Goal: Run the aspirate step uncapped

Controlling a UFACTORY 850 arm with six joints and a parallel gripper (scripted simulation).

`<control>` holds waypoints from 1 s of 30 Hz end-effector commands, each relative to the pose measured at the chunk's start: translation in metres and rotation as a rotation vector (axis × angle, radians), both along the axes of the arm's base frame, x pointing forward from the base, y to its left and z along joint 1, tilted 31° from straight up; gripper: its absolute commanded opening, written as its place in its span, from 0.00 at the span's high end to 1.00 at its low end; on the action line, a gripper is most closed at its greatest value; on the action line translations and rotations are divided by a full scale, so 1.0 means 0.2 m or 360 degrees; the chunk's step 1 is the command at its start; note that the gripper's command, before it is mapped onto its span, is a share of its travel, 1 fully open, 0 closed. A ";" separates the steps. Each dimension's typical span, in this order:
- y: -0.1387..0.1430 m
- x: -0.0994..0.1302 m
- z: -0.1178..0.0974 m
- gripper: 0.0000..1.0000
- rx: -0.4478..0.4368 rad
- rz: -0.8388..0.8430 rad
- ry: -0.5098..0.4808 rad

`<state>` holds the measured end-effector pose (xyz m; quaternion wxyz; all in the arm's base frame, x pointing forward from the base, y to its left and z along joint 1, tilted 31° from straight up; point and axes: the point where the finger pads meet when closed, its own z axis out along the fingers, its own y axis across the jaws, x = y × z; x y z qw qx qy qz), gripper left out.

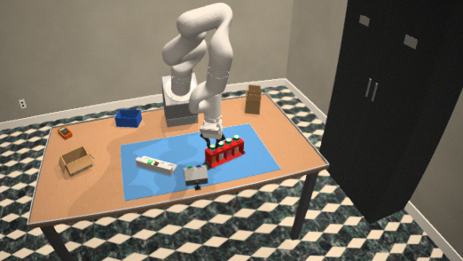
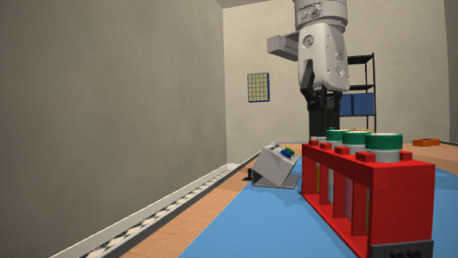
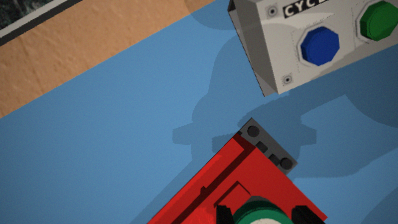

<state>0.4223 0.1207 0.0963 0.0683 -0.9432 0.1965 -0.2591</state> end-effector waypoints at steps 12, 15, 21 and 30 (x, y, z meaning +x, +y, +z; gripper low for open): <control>0.00 0.00 0.00 1.00 0.0519 -0.0863 0.0026; 0.00 0.00 0.00 1.00 0.0605 -0.1003 0.0030; 0.00 0.00 0.00 1.00 0.0810 -0.1344 0.0041; 0.00 0.00 0.00 1.00 0.1078 -0.1797 0.0055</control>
